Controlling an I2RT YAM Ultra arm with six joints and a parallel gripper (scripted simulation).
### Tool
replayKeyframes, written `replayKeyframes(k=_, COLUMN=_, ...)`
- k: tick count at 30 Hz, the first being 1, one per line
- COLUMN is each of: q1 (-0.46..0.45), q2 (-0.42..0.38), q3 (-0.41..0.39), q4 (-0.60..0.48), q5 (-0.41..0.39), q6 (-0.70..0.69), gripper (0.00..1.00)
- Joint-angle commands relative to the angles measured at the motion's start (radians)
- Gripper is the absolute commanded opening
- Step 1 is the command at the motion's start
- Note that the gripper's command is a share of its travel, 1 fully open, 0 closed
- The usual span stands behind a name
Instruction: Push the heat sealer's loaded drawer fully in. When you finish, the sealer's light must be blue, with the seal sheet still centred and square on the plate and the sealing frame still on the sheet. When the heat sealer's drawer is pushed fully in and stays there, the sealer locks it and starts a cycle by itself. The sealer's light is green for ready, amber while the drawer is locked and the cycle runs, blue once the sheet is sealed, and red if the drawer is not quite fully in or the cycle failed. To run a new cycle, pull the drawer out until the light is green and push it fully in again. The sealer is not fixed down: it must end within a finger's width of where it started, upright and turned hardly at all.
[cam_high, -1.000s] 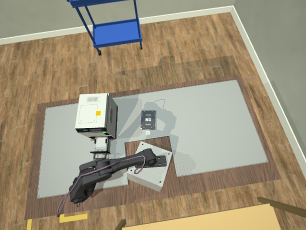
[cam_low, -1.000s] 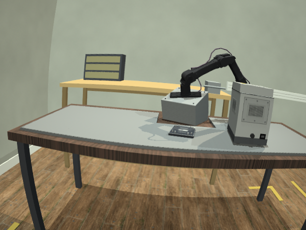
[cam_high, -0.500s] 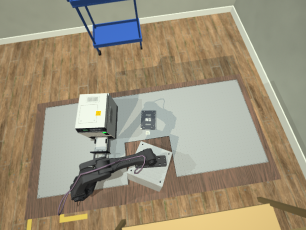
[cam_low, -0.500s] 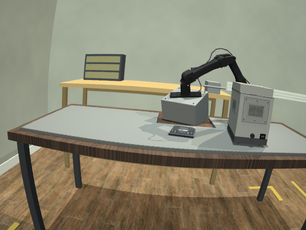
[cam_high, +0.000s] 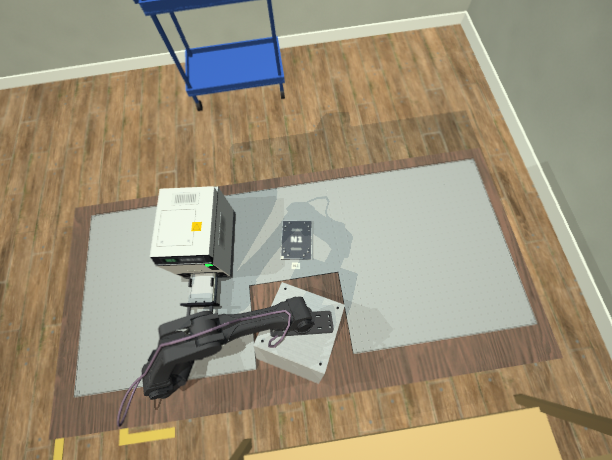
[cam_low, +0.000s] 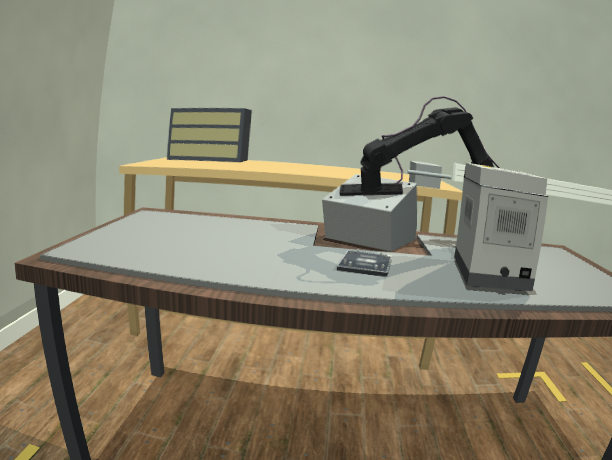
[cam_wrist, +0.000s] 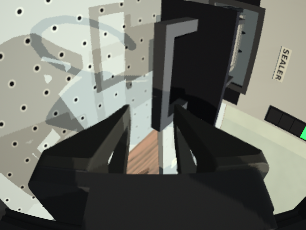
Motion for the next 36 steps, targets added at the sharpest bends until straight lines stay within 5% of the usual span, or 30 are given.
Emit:
replayKeyframes(k=1, q1=0.001, q2=-0.051, q3=-0.02, q4=0.023, q5=0.027, q6=-0.009, gripper=0.3)
replayKeyframes(k=36, q1=-0.049, q2=-0.063, q3=-0.081, q4=0.124, q5=0.059, q6=-0.07, gripper=0.3)
